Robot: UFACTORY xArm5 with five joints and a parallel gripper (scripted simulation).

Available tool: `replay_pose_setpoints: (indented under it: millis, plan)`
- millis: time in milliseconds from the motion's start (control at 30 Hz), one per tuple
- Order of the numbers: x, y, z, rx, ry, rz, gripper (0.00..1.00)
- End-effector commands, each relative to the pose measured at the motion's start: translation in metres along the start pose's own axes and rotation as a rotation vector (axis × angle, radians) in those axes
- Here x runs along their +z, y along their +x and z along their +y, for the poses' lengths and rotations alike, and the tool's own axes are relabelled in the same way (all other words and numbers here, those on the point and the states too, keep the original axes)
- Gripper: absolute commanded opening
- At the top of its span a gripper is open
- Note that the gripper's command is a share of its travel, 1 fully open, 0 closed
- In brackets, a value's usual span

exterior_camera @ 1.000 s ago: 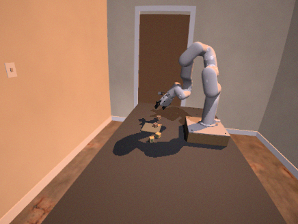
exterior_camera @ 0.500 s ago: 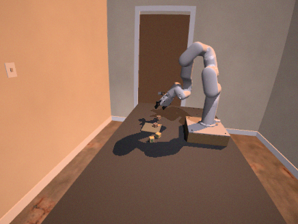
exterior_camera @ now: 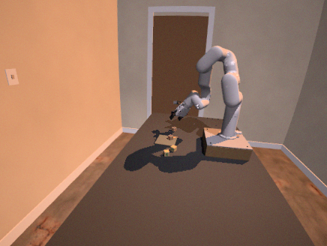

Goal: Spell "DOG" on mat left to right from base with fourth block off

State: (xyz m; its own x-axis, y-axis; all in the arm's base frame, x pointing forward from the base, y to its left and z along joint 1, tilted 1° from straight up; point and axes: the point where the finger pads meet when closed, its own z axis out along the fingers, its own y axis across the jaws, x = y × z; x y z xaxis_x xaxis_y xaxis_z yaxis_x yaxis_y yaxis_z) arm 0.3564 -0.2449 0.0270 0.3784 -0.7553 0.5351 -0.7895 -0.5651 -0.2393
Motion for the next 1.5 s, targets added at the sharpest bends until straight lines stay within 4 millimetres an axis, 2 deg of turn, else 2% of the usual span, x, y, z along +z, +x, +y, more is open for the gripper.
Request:
replay_pose_setpoints:
  millis: [0, 400, 567, 933, 1200, 1467]
  plan:
    - [0.0, 0.001, -0.001, 0.0, 0.001, 0.003, 1.0]
    - [0.001, 0.001, -0.001, -0.004, -0.004, -0.011, 1.0]
    - [0.008, 0.003, -0.006, -0.029, -0.042, -0.108, 1.0]
    - [0.007, 0.006, -0.013, -0.067, -0.093, -0.248, 1.0]
    - [-0.005, 0.008, -0.018, -0.098, -0.133, -0.364, 1.0]
    - [-0.028, 0.01, -0.024, -0.132, -0.177, -0.494, 1.0]
